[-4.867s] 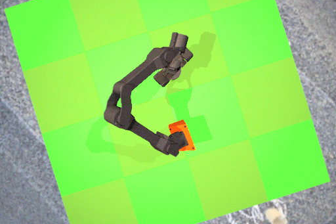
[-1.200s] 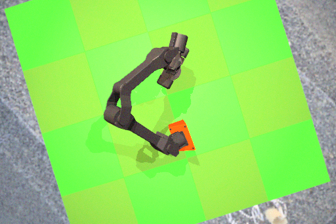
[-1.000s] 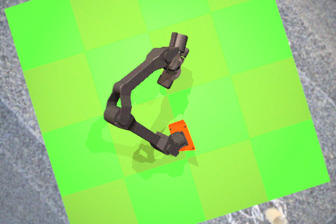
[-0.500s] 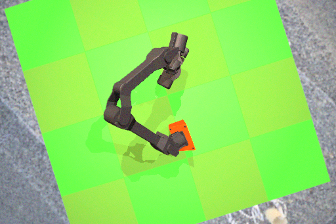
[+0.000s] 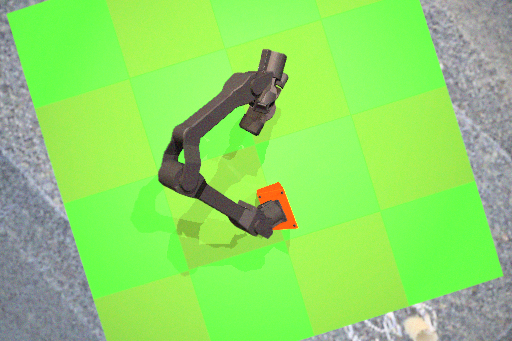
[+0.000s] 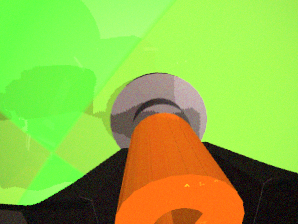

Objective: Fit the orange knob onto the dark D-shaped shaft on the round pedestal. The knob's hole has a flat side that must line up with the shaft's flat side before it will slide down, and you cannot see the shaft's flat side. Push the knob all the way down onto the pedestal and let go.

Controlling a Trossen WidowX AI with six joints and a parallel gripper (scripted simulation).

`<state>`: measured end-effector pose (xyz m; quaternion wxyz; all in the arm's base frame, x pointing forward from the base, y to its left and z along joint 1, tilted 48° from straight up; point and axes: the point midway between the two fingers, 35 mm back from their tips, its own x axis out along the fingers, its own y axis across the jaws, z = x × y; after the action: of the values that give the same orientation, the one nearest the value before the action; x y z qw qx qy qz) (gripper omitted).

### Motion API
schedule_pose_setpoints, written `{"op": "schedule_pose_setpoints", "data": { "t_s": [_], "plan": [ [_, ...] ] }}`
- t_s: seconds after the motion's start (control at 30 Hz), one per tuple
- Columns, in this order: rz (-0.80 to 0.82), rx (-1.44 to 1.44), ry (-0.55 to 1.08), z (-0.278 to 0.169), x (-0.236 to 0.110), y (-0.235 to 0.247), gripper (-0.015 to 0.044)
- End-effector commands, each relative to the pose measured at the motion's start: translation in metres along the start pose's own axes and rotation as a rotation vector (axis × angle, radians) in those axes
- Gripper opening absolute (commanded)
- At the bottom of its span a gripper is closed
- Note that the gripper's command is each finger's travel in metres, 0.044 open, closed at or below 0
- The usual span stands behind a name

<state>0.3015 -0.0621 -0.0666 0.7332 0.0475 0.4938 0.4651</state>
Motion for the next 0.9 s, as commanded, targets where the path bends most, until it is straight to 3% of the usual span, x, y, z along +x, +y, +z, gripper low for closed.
{"op": "schedule_pose_setpoints", "data": {
  "t_s": [0.0,0.87],
  "plan": [
    [-0.002,0.005,-0.004,-0.0011,-0.0053,-0.0009,0.0000],
    [-0.002,-0.047,-0.004,-0.0002,0.0015,-0.0007,0.0000]
  ]
}}
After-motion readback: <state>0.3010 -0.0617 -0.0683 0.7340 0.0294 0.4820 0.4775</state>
